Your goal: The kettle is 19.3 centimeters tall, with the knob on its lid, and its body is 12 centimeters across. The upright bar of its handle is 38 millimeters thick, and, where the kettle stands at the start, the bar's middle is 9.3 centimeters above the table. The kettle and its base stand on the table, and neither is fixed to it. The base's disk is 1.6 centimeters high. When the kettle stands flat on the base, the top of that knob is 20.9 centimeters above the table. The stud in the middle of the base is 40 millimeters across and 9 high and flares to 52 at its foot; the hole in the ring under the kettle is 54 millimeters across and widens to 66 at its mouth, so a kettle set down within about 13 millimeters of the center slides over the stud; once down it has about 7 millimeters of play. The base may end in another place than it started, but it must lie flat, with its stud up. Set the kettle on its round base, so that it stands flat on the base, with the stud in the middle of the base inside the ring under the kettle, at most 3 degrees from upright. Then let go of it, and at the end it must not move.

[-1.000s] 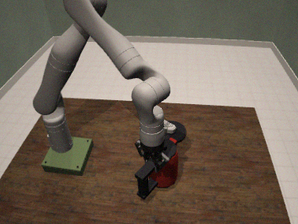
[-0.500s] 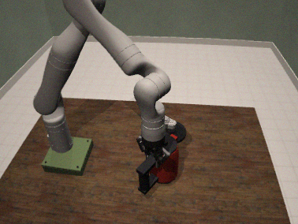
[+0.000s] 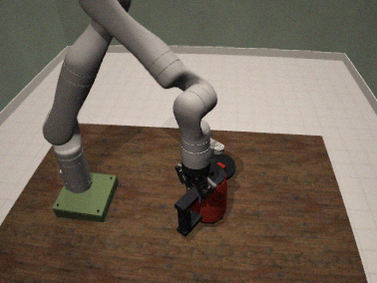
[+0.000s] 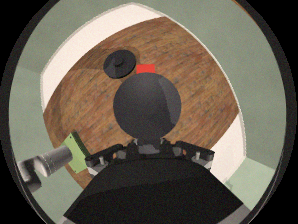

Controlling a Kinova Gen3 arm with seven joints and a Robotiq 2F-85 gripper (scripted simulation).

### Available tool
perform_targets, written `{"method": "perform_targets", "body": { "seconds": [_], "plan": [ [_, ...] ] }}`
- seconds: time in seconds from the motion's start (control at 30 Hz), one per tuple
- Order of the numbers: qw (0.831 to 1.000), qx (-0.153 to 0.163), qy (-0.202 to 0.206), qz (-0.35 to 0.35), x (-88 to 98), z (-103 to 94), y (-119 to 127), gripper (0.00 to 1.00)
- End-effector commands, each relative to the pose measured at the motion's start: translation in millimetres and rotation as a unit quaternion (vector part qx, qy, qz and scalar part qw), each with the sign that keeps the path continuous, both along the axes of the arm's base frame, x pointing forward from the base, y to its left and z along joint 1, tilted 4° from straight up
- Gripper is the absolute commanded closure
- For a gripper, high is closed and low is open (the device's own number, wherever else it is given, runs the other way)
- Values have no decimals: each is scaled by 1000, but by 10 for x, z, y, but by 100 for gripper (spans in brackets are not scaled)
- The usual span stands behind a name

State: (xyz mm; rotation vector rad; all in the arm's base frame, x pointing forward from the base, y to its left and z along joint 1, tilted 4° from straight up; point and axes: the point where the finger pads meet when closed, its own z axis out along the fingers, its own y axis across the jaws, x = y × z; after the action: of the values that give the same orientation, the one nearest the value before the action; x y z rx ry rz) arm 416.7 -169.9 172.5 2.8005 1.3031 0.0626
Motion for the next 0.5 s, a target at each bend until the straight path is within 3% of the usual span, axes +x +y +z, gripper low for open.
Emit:
{"method": "perform_targets", "body": {
  "seconds": [0.0,0.47],
  "plan": [
    [1000,0,-2,7,39,15,123,100],
    [1000,0,-2,7,121,10,507,100]
  ]
}}
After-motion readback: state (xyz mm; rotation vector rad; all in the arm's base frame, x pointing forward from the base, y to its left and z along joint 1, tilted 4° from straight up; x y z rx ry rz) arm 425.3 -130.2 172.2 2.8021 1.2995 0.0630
